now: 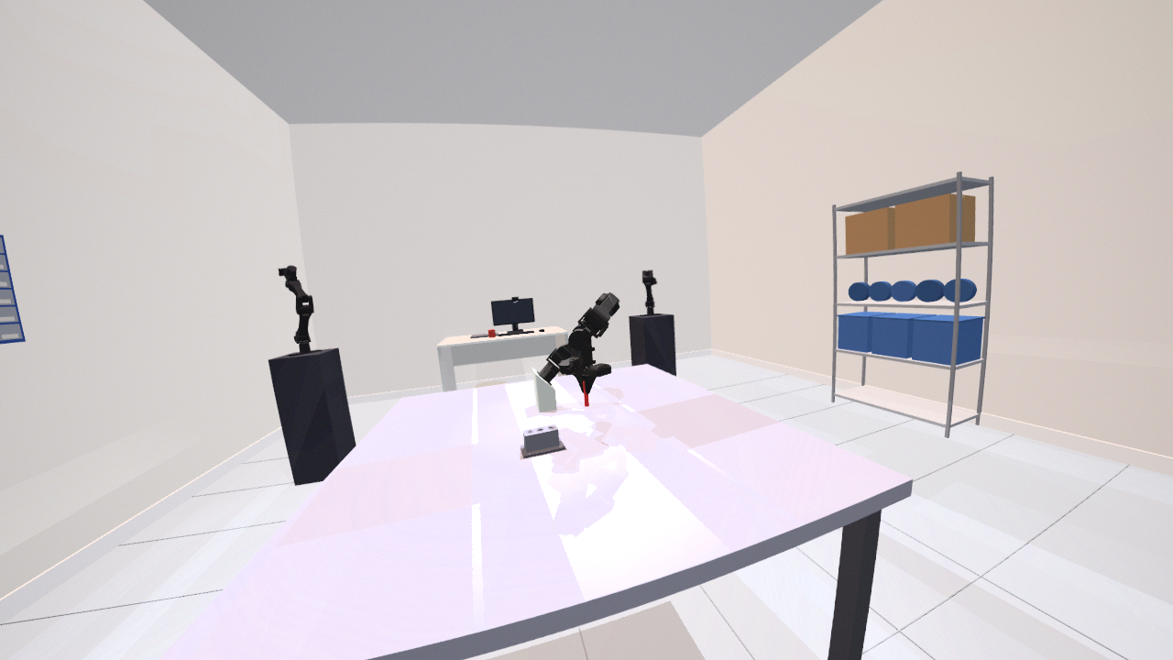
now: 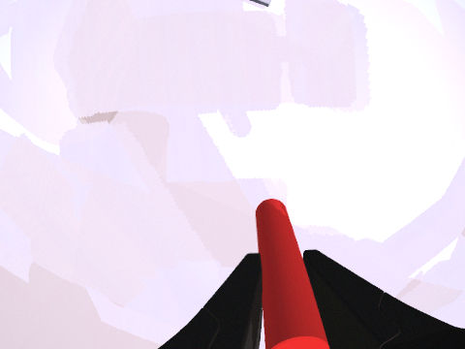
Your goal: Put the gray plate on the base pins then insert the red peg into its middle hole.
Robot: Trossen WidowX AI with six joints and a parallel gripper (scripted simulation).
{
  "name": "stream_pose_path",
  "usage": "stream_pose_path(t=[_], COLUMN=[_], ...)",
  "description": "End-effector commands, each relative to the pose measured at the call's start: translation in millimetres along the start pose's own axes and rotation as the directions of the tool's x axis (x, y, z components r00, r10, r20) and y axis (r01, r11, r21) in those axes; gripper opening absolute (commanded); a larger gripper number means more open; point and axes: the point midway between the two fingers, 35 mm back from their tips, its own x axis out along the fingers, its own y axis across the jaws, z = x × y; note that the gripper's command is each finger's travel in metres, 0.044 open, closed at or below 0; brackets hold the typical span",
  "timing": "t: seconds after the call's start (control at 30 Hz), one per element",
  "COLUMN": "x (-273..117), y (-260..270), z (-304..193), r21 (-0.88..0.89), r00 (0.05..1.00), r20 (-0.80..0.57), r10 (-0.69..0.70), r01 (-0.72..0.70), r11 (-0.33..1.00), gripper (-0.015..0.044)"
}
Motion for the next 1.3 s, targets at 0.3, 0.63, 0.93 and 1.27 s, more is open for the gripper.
stream_pose_path(t=[0.3,0.63,0.93,1.27], x=[-3.3,-3.7,-3.4,-1.7], y=[9.9,6.6,7.6,5.6], z=[41.3,73.3,100.9,132.3], r21=[0.0,0.042,0.03,0.016], r00=[1.0,1.0,1.0,1.0], r20=[0.006,0.013,0.01,0.007], r10=[-0.003,-0.02,-0.015,-0.009], r01=[0.003,0.019,0.015,0.009], r11=[1.0,0.999,0.999,1.0], gripper=[0.0,0.0,0.0,0.0])
